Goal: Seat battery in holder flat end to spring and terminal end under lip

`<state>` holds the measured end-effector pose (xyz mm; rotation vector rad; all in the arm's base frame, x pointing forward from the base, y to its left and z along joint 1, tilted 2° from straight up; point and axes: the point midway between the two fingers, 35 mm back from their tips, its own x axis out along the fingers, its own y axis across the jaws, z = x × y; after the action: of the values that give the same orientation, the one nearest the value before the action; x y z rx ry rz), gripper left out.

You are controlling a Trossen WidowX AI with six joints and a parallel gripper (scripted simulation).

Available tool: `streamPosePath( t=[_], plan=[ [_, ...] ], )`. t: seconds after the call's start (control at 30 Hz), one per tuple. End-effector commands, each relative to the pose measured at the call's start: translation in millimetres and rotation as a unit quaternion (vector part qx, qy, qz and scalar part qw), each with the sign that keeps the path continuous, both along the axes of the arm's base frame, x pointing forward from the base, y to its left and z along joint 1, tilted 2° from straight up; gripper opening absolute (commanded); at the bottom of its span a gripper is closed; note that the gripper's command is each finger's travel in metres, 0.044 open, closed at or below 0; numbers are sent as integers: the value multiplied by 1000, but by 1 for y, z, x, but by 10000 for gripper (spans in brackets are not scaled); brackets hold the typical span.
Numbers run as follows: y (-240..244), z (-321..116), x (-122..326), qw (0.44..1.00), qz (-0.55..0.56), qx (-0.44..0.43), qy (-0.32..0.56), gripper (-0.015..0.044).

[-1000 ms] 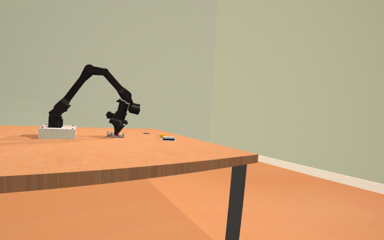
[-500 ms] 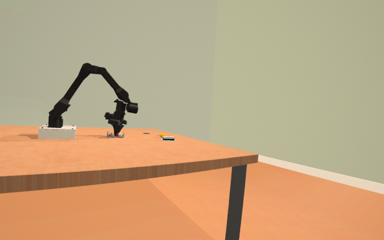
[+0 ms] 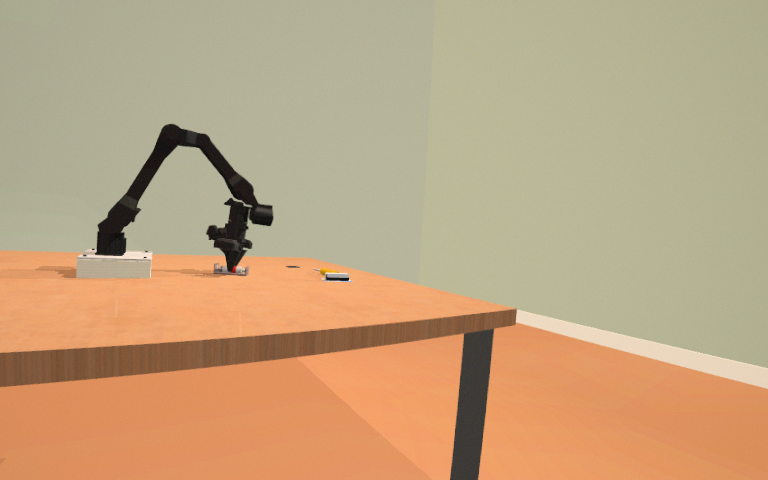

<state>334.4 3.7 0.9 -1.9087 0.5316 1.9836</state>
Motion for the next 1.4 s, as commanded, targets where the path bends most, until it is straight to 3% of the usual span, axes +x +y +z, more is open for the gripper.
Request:
streamPosePath(
  t=[0.0,0.57,0.7,1.2,1.37],
  plan=[
    [2,0,-5,1000,-3,-1,1,65],
    [4,-1,-9,1000,-3,0,-1,65],
    [4,-1,-9,1000,-3,0,-1,167],
    [4,15,-8,1000,0,0,-2,167],
    [5,48,-9,1000,0,0,0,299]
  ],
)
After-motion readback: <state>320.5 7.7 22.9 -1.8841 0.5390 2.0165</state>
